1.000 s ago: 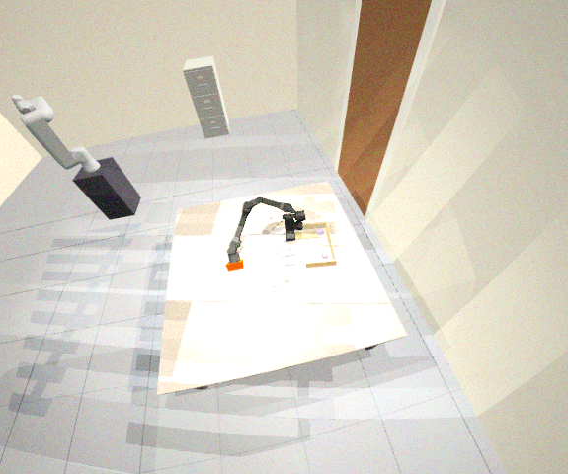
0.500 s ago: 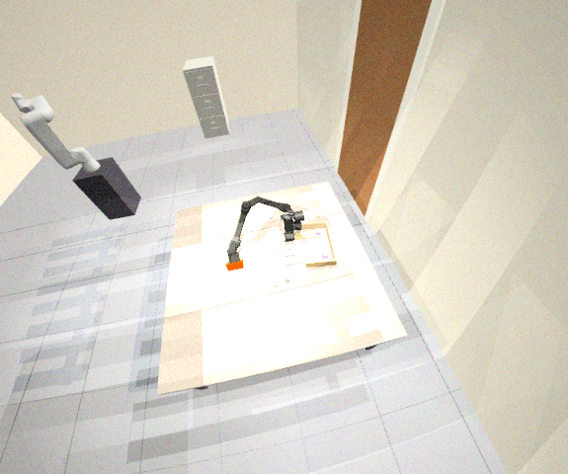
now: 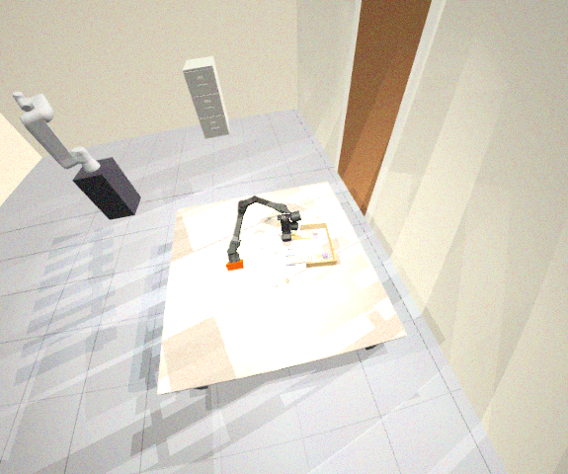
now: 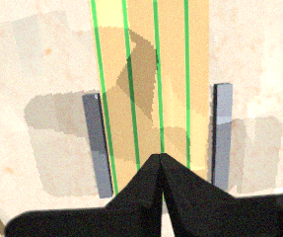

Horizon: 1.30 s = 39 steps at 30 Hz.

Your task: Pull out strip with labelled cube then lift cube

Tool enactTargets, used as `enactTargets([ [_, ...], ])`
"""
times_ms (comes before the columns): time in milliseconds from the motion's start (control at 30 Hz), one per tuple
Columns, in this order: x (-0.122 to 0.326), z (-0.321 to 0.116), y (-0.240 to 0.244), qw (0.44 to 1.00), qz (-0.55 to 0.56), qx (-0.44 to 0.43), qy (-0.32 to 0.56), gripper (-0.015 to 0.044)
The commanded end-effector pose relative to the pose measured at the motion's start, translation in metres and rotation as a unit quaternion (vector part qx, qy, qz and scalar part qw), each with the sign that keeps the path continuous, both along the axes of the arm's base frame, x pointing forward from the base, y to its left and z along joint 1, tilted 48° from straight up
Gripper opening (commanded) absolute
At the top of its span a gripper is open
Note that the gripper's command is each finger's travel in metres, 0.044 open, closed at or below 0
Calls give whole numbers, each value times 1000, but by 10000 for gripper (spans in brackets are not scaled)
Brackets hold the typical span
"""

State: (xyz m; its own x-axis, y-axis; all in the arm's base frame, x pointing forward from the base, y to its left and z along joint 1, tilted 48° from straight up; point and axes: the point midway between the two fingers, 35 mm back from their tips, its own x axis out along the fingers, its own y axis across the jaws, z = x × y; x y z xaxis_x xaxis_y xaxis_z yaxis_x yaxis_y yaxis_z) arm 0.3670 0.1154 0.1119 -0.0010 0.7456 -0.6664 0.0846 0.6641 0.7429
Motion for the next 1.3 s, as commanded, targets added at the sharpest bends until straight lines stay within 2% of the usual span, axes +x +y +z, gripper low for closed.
enactTargets([
  [0,-12,-3,6,1000,5,1,12,0],
  [1267,-69,0,8,1000,5,1,13,0],
])
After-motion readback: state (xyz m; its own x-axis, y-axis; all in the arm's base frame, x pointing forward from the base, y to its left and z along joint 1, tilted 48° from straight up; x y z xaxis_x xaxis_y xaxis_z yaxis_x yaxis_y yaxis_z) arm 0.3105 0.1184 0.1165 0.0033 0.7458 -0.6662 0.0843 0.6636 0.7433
